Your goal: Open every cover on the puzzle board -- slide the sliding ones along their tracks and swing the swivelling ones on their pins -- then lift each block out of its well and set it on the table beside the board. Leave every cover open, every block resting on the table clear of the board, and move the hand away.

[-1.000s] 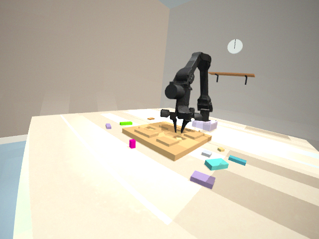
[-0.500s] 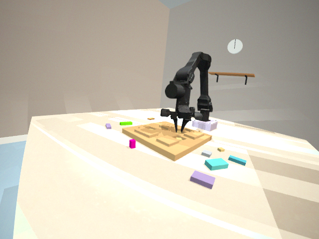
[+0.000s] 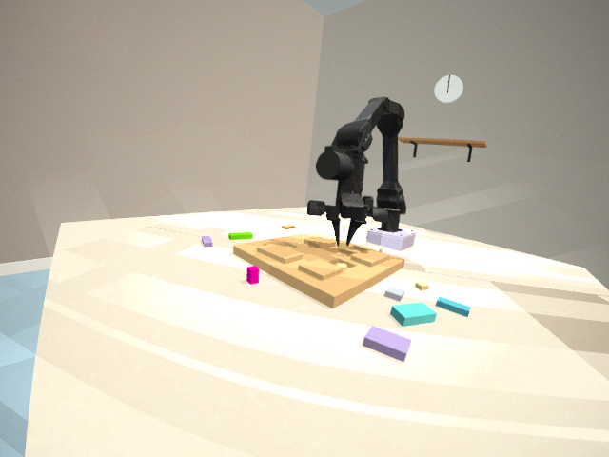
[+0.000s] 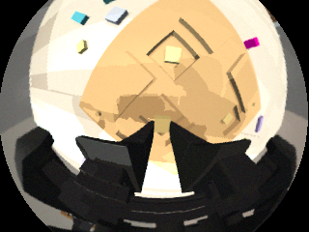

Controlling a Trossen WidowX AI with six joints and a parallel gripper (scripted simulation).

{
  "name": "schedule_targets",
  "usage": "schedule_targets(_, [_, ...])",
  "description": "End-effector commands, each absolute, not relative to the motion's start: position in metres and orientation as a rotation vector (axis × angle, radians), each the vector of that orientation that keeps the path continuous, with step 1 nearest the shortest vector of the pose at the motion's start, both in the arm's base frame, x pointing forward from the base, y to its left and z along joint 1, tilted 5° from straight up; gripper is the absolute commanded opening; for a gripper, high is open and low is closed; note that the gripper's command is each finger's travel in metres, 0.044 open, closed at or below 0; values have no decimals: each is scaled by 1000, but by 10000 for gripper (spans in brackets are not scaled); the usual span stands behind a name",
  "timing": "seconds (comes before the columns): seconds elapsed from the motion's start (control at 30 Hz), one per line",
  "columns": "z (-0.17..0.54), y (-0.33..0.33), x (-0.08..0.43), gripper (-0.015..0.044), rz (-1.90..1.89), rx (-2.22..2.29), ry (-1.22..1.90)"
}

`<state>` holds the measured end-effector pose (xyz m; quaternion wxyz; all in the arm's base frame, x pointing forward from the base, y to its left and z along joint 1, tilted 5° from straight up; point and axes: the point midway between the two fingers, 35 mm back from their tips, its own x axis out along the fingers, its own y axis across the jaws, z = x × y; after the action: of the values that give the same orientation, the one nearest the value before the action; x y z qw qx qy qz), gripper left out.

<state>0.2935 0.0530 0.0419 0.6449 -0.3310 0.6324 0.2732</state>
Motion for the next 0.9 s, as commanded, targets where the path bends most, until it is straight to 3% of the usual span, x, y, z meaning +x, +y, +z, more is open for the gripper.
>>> schedule_targets(0.0, [51, 54, 295, 80, 614, -751, 1428])
schedule_targets(0.87, [96, 57, 292, 80, 614, -750, 1430])
